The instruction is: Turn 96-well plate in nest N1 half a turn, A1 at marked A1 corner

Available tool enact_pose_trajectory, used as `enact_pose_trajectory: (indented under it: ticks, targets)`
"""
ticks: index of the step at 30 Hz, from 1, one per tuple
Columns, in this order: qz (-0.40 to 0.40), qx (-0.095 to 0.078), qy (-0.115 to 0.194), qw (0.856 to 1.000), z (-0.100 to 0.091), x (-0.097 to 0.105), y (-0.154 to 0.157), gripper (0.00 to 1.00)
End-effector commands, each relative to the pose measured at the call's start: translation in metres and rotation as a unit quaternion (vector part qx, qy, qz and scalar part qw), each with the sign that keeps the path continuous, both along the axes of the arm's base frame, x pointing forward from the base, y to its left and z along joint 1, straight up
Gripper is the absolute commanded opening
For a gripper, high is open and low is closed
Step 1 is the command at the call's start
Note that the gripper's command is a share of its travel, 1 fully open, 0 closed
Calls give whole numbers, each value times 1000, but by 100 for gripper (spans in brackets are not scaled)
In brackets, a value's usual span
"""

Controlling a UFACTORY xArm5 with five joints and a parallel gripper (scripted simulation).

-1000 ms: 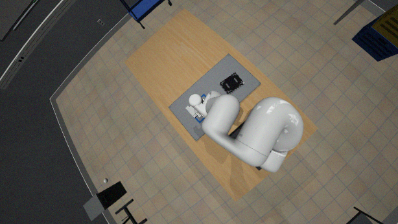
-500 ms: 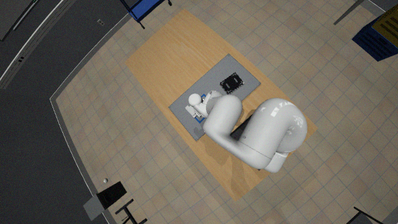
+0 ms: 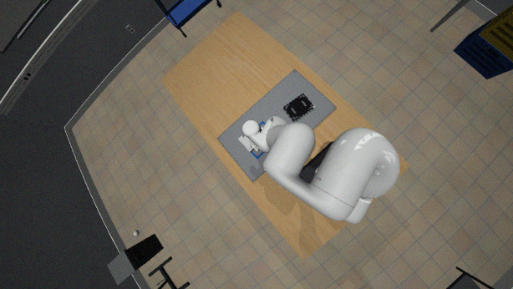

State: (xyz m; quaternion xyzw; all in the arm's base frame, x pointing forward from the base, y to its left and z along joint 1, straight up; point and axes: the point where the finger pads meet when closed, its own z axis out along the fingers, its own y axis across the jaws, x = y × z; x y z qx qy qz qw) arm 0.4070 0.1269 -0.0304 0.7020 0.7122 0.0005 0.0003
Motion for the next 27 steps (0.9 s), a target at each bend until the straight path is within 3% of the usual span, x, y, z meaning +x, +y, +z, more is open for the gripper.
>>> enact_pose_trajectory:
  ticks: [1,27]
  targets:
    - [0,0,-2,1000,1,1,0,0]
    - [0,0,-2,1000,38,1,0,0]
